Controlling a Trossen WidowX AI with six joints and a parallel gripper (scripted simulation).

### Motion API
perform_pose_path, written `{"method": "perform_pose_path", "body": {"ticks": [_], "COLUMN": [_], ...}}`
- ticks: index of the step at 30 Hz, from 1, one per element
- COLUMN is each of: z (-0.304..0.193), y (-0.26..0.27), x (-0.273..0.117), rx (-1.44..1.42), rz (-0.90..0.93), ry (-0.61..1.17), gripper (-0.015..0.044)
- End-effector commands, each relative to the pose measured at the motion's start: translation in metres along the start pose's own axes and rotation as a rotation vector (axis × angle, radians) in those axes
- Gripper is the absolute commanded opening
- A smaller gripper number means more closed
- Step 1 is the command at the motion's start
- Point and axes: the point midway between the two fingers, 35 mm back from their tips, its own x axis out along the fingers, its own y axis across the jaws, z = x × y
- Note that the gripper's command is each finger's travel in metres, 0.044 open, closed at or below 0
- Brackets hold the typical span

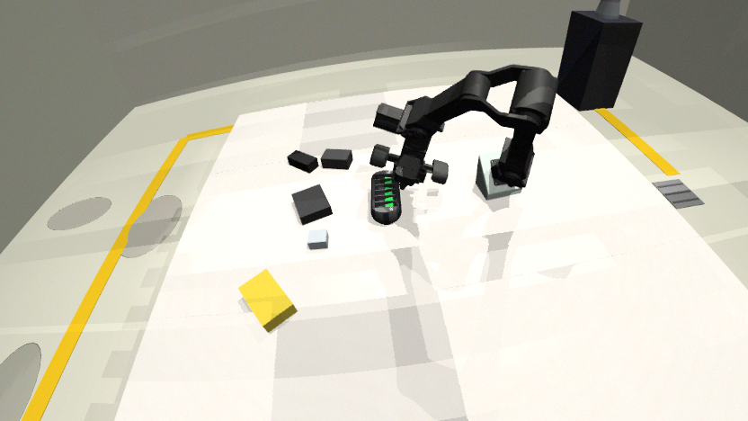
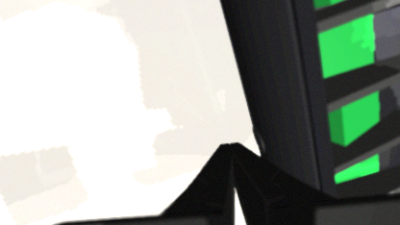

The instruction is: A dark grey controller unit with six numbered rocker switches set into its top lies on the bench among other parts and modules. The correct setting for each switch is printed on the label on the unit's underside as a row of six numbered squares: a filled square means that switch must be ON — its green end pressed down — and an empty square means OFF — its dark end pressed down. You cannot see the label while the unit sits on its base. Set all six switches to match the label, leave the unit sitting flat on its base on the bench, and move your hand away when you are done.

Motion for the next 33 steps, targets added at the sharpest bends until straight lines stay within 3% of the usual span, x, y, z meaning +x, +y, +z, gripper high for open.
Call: {"method": "perform_pose_path", "body": {"ticks": [1,33], "z": [0.002,0.001], "y": [-0.011,-0.018], "x": [0.002,0.002], "rx": [-0.022,-0.008], "rz": [-0.017,-0.01], "ry": [-0.005,0.003], "gripper": [0.0,0.0]}}
